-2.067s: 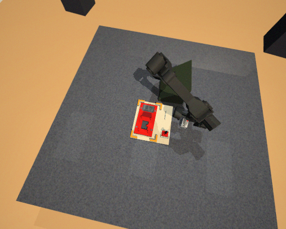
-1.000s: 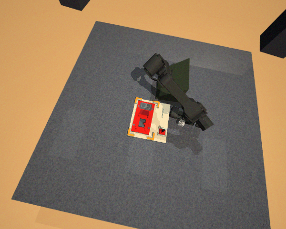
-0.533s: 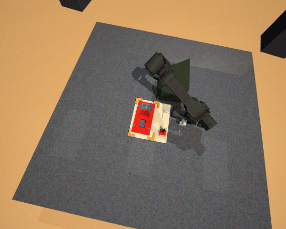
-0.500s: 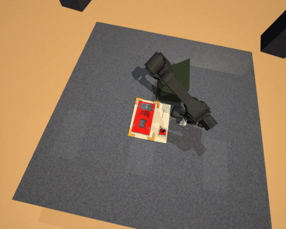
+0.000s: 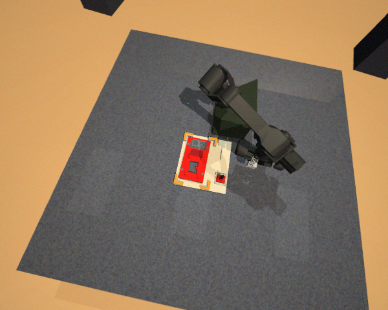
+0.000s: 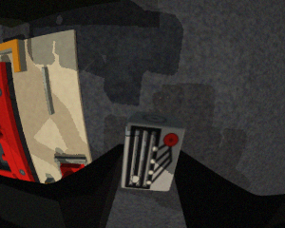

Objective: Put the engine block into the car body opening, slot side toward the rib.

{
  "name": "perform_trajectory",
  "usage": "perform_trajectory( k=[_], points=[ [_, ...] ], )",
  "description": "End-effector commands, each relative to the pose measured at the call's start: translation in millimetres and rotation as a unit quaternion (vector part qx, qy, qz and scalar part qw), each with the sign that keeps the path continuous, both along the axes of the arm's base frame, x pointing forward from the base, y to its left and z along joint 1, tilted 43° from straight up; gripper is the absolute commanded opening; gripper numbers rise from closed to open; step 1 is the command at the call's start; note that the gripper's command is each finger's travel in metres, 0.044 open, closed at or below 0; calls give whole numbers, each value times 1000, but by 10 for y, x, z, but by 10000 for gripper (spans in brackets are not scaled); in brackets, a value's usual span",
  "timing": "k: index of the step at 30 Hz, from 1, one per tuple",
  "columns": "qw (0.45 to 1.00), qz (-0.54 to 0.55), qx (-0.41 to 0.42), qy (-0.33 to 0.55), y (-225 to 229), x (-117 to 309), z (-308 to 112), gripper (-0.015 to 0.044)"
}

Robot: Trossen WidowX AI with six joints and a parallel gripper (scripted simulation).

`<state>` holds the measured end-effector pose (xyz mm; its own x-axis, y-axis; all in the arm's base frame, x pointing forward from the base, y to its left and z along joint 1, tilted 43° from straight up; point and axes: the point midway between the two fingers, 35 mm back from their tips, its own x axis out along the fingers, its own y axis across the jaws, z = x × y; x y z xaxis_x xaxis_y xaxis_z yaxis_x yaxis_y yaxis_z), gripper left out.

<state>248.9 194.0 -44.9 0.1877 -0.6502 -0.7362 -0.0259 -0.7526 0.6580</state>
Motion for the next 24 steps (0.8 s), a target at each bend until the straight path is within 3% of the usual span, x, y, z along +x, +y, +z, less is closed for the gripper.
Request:
perform_trajectory(
  k=[1, 18, 24],
  points=[
    [1000, -2, 7, -5, 102, -15, 114, 0],
    [1000, -5, 6, -6, 334, -134, 467, 0],
    [995, -72, 28, -62, 241, -20, 529, 0]
  ],
)
